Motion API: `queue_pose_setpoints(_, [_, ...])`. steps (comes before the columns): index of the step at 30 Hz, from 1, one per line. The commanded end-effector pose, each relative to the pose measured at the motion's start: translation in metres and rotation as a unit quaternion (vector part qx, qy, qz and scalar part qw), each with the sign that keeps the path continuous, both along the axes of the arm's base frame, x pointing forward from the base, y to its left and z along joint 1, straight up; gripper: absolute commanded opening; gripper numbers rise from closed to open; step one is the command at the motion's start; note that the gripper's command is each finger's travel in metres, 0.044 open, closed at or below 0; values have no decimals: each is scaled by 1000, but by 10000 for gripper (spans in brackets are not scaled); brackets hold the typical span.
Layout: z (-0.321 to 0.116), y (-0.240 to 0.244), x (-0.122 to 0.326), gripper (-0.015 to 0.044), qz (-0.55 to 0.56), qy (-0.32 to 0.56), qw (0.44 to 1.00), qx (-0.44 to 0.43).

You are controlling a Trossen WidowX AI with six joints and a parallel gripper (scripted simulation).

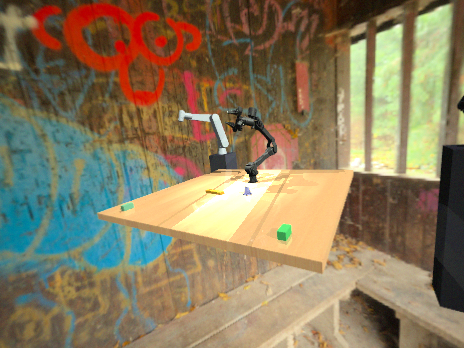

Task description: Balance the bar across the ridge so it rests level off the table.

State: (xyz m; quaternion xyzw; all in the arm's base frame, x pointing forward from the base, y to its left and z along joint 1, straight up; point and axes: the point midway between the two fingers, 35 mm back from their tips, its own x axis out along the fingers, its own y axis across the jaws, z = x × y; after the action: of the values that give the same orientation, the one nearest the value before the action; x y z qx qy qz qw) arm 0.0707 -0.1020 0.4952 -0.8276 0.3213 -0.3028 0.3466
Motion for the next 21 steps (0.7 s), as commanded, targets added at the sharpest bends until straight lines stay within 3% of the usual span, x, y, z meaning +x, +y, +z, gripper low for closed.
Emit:
queue_pose_setpoints(1, [0,0,0,374,0,0,1000,1])
queue_pose_setpoints(4, [-3,-2,7,315,4,6,1000,9])
queue_pose_setpoints(21, [-44,-31,91,315,44,89,989,112])
